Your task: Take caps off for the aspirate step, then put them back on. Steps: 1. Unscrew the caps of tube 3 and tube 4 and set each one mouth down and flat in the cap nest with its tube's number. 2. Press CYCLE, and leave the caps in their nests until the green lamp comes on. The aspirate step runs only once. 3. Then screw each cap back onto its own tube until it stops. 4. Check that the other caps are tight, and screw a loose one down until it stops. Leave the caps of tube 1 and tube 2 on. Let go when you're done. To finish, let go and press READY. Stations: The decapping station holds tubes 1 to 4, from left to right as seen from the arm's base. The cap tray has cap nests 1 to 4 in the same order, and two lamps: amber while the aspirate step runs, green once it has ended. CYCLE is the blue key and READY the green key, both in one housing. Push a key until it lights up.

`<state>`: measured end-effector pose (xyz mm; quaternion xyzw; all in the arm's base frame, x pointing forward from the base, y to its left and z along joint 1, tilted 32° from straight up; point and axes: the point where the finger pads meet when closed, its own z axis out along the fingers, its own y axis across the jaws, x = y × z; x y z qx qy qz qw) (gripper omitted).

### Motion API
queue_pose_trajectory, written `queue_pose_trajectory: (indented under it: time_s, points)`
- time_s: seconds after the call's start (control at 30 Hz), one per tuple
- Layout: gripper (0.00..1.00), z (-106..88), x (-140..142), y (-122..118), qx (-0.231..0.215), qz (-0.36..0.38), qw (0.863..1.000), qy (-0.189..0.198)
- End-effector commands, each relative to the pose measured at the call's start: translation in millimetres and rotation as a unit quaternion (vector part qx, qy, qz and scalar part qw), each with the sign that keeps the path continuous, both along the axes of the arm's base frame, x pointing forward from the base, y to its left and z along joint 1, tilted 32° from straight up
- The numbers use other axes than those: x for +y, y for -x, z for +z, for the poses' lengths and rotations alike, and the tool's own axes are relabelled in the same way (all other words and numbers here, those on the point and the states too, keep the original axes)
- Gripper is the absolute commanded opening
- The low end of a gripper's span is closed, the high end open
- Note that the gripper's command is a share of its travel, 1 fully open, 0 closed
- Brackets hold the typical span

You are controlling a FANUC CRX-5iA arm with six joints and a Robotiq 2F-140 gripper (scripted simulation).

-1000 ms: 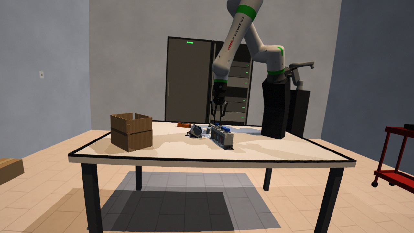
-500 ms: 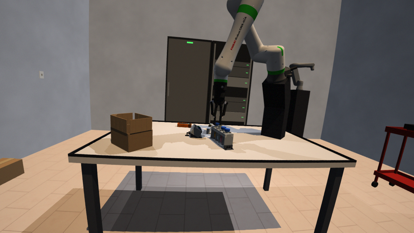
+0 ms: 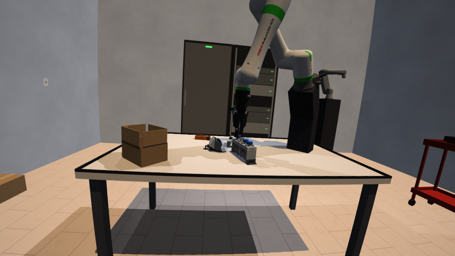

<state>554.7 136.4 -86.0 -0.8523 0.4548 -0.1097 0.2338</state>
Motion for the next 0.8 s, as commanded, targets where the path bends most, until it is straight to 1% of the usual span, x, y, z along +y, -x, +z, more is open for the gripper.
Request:
queue_pose_trajectory:
  time_s: [0.0,0.03,0.07,0.47,0.53,0.6,0.7,0.77]
  points:
    - [0.3,0.7,-0.5,-0.1,-0.007,0.019,1.0,-0.017]
    - [0.3,0.8,-0.5,0.0,-0.007,0.019,1.0,-0.017]
    - [0.41,-0.2,-0.1,-0.5,-0.007,0.019,1.0,-0.017]
    - [0.41,-0.2,-0.2,-0.5,-0.007,0.019,1.0,-0.017]
    - [0.41,0.5,-0.5,0.0,0.02,-0.053,0.997,-0.05]
    - [0.41,1.3,-0.8,0.4,0.042,-0.111,0.99,-0.077]
    - [0.41,2.1,-1.1,0.9,0.061,-0.163,0.98,-0.101]
    - [0.41,2.6,-1.3,1.1,0.061,-0.163,0.98,-0.101]
